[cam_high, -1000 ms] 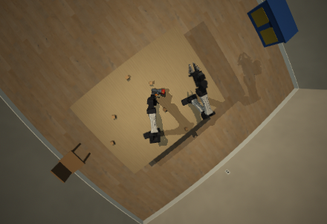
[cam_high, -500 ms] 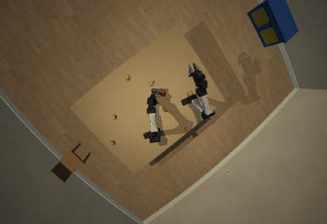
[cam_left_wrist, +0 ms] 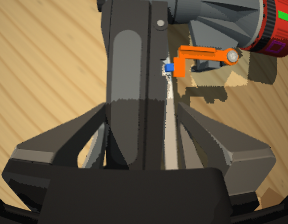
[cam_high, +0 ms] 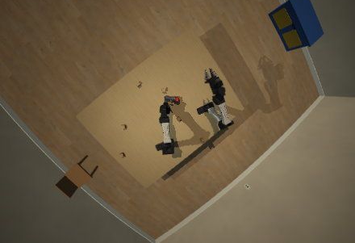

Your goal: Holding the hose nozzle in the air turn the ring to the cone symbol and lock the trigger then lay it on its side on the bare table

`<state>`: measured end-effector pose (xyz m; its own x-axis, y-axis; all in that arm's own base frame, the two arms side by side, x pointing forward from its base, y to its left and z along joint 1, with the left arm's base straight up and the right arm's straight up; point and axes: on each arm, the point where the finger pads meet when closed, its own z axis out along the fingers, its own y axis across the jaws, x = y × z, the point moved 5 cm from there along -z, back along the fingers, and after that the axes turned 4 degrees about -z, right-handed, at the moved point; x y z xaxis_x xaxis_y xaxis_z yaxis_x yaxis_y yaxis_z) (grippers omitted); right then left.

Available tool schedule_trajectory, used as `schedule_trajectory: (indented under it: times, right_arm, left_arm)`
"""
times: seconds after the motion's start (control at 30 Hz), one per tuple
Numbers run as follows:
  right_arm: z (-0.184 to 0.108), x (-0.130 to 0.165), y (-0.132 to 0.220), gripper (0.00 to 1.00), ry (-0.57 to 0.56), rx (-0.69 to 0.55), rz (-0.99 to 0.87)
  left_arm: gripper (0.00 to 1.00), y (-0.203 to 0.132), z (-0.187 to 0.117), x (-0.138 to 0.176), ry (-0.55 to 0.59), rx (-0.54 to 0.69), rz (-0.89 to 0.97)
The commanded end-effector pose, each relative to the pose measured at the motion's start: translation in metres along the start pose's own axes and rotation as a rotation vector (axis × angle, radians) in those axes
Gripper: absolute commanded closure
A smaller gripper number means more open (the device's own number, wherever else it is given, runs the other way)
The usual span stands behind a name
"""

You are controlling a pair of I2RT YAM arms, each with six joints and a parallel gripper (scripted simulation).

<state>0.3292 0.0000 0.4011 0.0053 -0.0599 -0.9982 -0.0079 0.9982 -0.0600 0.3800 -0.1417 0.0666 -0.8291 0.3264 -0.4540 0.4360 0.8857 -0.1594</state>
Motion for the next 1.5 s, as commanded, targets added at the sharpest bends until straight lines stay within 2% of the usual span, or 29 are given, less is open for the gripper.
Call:
schedule_trajectory:
  times: [0.0,0.37,0.4,0.53,0.57,0.63,0.7,0.73,0.83,0.9,1.0,1.1,1.2,1.23,1.33,1.47]
  right_arm:
    - [-0.004,-0.011,0.003,0.63,-0.027,-0.004,0.005]
    - [-0.004,-0.011,0.003,0.63,-0.027,-0.004,0.005]
    - [-0.004,-0.011,0.003,0.63,-0.027,-0.004,0.005]
    - [-0.004,-0.011,0.003,0.63,-0.027,-0.004,0.005]
    - [-0.004,-0.011,0.003,0.63,-0.027,-0.004,0.005]
    - [-0.004,-0.011,0.003,0.63,-0.027,-0.004,0.005]
    - [-0.004,-0.011,0.003,0.63,-0.027,-0.004,0.005]
    - [-0.004,-0.011,0.003,0.63,-0.027,-0.004,0.005]
    - [-0.004,-0.011,0.003,0.63,-0.027,-0.004,0.005]
    - [-0.004,-0.011,0.003,0.63,-0.027,-0.004,0.005]
    - [-0.004,-0.011,0.003,0.63,-0.027,-0.004,0.005]
    - [-0.004,-0.011,0.003,0.63,-0.027,-0.004,0.005]
    - [-0.004,-0.011,0.003,0.63,-0.027,-0.004,0.005]
    - [-0.004,-0.011,0.003,0.63,-0.027,-0.004,0.005]
    - [-0.004,-0.011,0.003,0.63,-0.027,-0.004,0.005]
    - [-0.004,-0.011,0.003,0.63,-0.027,-0.004,0.005]
  left_arm:
    - [0.5,-0.003,-0.003,-0.008,-0.042,0.012,0.011]
    - [0.5,-0.004,-0.004,-0.002,-0.026,0.012,0.01]
    - [0.5,0.0,-0.013,0.003,-0.014,0.01,0.001]
    - [0.5,0.0,-0.014,-0.009,-0.046,0.005,0.008]
    - [0.5,-0.003,-0.011,-0.002,-0.011,0.015,0.01]
    - [0.5,0.0,-0.018,0.0,-0.013,0.01,0.001]
    - [0.5,0.0,-0.01,0.0,-0.006,0.005,0.003]
    - [0.5,-0.001,-0.026,0.007,0.007,0.013,-0.001]
    - [0.5,-0.001,-0.045,-0.012,-0.039,0.01,0.013]
    - [0.5,-0.001,-0.054,-0.013,-0.042,0.009,0.014]
    - [0.5,-0.001,-0.055,0.009,0.011,0.015,0.0]
    - [0.5,0.0,-0.05,0.008,0.003,0.012,-0.003]
    - [0.5,-0.001,-0.081,-0.007,-0.03,0.009,0.011]
    - [0.5,0.0,-0.078,-0.015,-0.066,0.003,0.015]
    - [0.5,-0.003,-0.055,0.008,0.017,0.011,0.007]
    - [0.5,-0.002,-0.05,0.008,0.03,0.011,0.001]
